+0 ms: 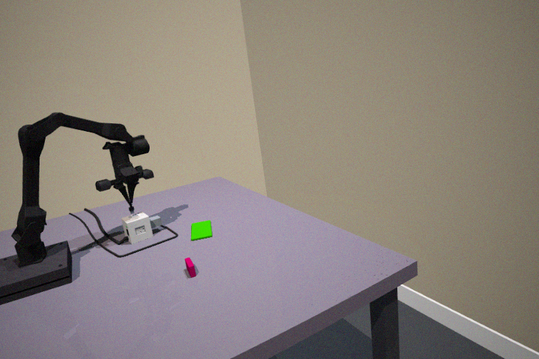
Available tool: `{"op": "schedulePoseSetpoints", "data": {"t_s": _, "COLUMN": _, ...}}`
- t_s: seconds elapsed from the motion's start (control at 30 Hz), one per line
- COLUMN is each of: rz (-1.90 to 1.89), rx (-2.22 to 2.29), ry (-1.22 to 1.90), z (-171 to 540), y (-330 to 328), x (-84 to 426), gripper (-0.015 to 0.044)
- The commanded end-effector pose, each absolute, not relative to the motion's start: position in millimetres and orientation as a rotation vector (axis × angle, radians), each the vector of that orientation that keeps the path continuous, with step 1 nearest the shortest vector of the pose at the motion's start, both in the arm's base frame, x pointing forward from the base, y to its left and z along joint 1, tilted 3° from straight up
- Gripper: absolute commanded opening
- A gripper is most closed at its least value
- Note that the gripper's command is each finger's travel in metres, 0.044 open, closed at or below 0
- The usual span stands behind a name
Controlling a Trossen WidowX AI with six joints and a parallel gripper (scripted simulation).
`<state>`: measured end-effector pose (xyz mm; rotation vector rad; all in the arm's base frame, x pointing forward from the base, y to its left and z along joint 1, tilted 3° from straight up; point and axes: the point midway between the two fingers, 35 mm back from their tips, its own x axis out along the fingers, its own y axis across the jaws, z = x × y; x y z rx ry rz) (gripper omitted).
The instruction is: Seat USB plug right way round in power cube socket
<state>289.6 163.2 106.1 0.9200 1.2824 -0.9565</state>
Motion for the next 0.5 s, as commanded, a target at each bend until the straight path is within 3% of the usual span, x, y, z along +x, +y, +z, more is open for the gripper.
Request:
{"op": "schedulePoseSetpoints", "data": {"t_s": 0.0, "rz": -0.964, "rx": 0.925, "ry": 1.274, "z": 105.2, "y": 162.5, "x": 290.3, "gripper": 0.0000}}
{"op": "schedulePoseSetpoints", "data": {"t_s": 0.47, "rz": -0.970, "rx": 0.930, "ry": 1.269, "z": 103.6, "y": 161.8, "x": 290.4, "gripper": 0.0000}}
